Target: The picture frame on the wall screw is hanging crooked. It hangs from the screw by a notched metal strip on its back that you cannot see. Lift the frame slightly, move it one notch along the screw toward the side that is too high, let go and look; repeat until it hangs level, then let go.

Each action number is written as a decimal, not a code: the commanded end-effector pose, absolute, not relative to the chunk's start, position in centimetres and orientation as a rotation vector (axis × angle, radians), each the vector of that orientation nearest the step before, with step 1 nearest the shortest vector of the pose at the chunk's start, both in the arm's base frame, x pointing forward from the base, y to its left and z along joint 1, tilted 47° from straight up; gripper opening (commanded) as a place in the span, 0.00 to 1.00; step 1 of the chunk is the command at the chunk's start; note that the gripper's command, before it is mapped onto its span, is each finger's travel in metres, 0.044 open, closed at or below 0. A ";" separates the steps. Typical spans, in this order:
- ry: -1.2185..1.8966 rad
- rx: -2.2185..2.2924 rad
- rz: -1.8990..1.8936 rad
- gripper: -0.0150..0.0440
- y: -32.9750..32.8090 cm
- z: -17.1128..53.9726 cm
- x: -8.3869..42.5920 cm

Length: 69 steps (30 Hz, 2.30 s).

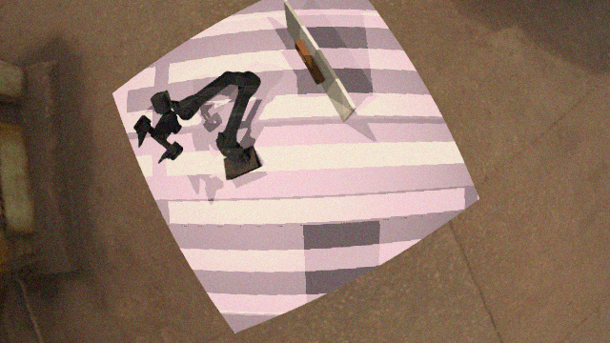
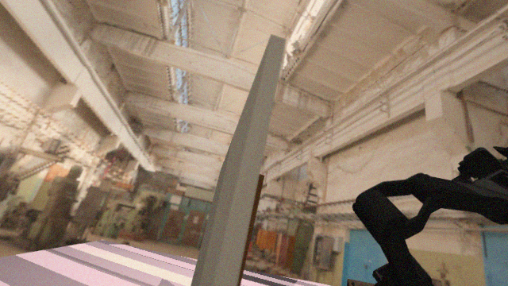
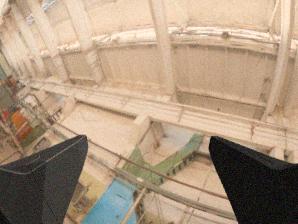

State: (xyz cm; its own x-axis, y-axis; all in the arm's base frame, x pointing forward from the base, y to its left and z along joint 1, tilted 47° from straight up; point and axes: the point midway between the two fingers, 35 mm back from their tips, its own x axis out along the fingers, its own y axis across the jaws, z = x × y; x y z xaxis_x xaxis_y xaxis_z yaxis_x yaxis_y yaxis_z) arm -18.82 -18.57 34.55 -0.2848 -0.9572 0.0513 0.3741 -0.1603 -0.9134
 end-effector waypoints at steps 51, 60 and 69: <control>-0.102 2.257 0.050 0.69 -4.5 30.0 22.9; 0.077 2.560 0.132 0.69 -0.7 29.6 23.0; 0.077 2.560 0.132 0.69 -0.7 29.6 23.0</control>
State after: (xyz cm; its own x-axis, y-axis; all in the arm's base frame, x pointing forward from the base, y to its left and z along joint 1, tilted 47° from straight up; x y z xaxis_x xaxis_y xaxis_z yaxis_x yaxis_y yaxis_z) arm 23.01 -0.72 29.84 0.9929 0.0838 0.0838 0.0231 -0.8301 0.5572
